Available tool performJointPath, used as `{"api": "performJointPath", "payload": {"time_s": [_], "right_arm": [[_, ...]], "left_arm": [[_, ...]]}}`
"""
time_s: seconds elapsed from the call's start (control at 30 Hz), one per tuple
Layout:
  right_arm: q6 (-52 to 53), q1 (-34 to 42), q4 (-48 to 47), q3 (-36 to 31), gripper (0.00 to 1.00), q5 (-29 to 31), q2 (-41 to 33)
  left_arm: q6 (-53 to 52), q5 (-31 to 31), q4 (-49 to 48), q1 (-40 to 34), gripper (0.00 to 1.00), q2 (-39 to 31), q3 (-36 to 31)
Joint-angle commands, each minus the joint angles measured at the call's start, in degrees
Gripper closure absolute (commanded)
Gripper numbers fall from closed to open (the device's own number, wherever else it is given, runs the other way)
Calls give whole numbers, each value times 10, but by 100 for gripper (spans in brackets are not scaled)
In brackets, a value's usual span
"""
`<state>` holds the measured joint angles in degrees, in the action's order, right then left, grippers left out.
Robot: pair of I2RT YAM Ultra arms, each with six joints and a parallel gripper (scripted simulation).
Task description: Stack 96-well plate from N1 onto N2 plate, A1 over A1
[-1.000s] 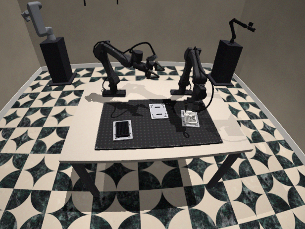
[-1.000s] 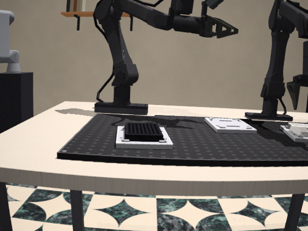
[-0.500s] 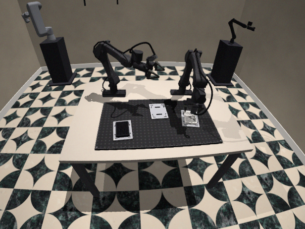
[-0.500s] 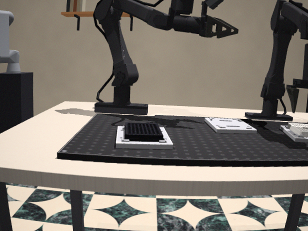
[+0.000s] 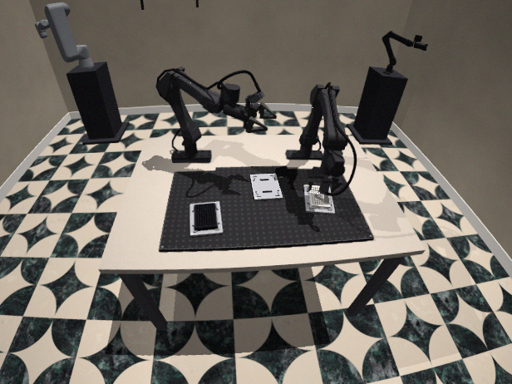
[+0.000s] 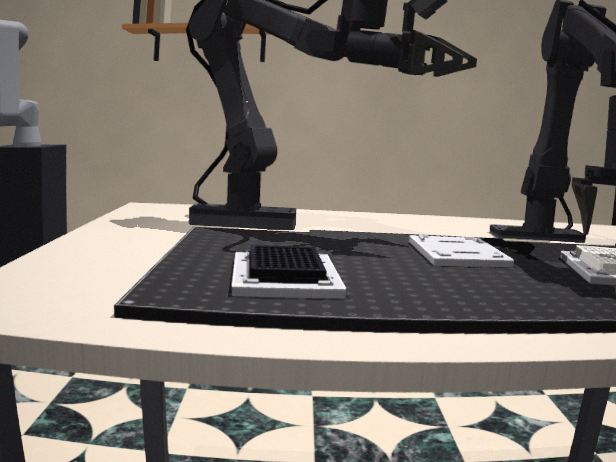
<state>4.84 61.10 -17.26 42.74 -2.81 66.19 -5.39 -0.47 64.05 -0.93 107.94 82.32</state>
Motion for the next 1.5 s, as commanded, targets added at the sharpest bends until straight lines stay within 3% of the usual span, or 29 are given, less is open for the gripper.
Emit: {"api": "performJointPath", "payload": {"time_s": [0.0,1.03,1.47], "right_arm": [[-1,1,5,1,0,6,-8],[-1,1,5,1,0,6,-8],[-1,1,5,1,0,6,-8]], "left_arm": [[-3,5,-21,-4,0,8,-15],[-3,5,-79,-4,0,25,-56],[-3,5,-72,-1,18,20,-49]]}}
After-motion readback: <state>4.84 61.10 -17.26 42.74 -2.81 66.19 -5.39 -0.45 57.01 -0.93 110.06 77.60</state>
